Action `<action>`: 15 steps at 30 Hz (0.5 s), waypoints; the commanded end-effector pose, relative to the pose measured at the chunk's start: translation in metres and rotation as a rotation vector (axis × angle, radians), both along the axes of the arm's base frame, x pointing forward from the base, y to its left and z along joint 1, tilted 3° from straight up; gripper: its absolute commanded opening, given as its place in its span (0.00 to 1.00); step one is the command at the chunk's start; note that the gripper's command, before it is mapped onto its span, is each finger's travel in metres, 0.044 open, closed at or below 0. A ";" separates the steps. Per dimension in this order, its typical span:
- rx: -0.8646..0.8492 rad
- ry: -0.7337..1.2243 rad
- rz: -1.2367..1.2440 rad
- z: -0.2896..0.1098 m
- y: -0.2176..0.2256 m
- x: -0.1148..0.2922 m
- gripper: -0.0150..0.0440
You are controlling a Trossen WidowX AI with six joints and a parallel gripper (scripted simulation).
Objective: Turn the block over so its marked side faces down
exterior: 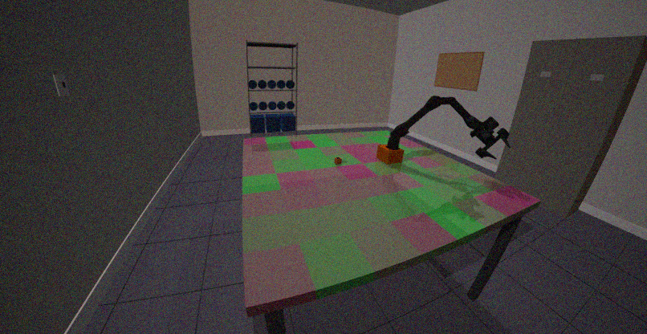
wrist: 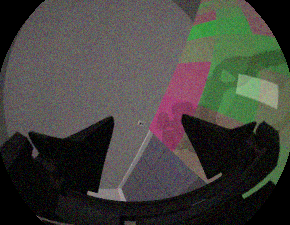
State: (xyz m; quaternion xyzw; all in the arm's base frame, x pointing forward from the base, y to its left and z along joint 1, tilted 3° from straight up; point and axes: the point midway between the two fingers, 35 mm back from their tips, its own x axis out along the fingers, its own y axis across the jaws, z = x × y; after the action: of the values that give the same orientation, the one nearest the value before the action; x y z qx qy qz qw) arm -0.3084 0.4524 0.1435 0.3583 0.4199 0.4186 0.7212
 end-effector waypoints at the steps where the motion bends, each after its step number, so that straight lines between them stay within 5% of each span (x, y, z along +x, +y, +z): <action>1: -0.002 -0.005 -0.001 0.000 0.001 0.002 0.98; 15: -0.299 -0.254 -0.166 -0.021 0.070 0.201 1.00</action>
State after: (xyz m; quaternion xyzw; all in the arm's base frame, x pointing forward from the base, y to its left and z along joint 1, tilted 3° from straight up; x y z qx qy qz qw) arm -0.1614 0.5143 0.1305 0.2655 0.3607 0.3600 0.8184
